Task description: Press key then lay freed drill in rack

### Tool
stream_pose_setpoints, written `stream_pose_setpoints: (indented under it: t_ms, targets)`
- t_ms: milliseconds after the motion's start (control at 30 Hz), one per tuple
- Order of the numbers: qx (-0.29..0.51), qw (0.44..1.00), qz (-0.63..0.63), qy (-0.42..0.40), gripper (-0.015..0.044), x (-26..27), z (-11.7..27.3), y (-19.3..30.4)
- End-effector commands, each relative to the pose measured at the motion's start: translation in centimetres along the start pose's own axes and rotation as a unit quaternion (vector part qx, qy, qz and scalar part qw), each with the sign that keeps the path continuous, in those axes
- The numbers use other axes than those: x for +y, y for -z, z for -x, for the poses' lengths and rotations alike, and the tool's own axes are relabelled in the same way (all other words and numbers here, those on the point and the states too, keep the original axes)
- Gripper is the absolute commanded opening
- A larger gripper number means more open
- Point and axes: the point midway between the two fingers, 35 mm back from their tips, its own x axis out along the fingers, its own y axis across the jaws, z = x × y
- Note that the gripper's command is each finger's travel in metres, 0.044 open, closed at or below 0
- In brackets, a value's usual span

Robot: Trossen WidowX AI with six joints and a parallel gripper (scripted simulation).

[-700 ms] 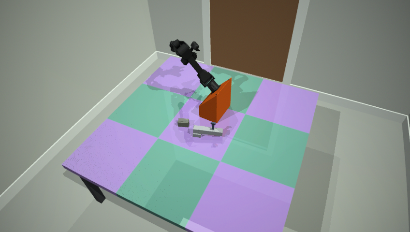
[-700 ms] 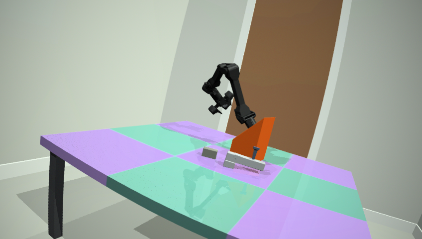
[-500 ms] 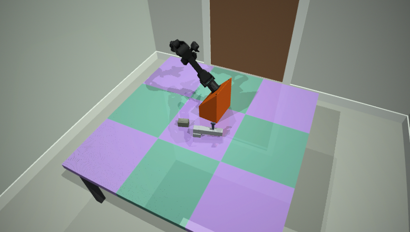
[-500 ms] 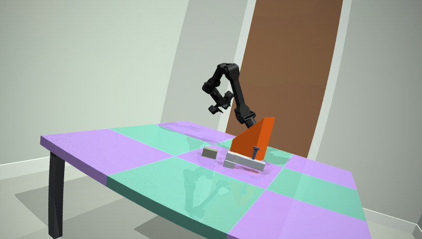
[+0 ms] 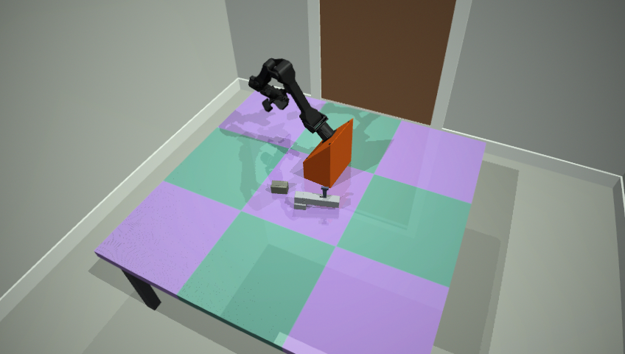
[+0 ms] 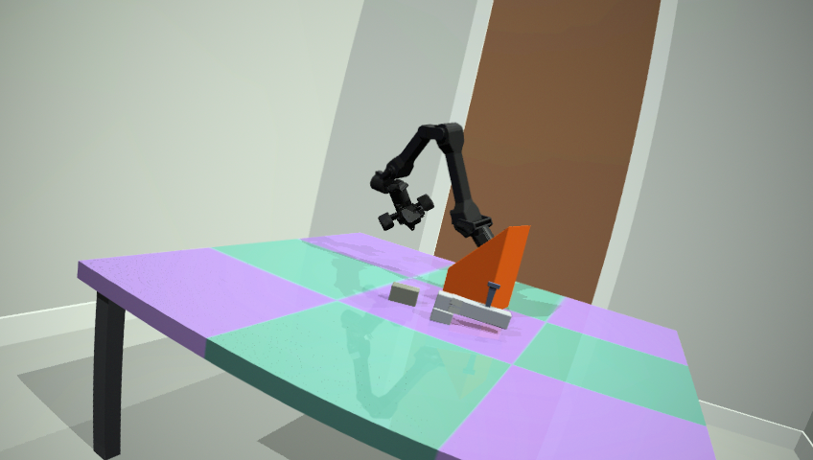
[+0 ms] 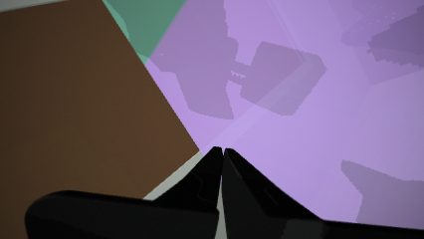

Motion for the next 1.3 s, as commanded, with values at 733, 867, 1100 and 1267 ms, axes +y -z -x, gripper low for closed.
stream_pose_setpoints:
  t_ms: [733,867,1100,1267]
  targets:
    - [-0.266,0.929,-0.141,0.216,0.0,-20.7,18.0,-25.8]
    - [-0.298,0.92,-0.143,0.212,0.0,-19.9,21.7,-30.7]
    - [-0.337,0.913,-0.127,0.192,0.0,-15.1,27.3,-40.8]
    - [-0.325,0.923,-0.092,0.183,0.0,-9.5,28.9,-47.0]
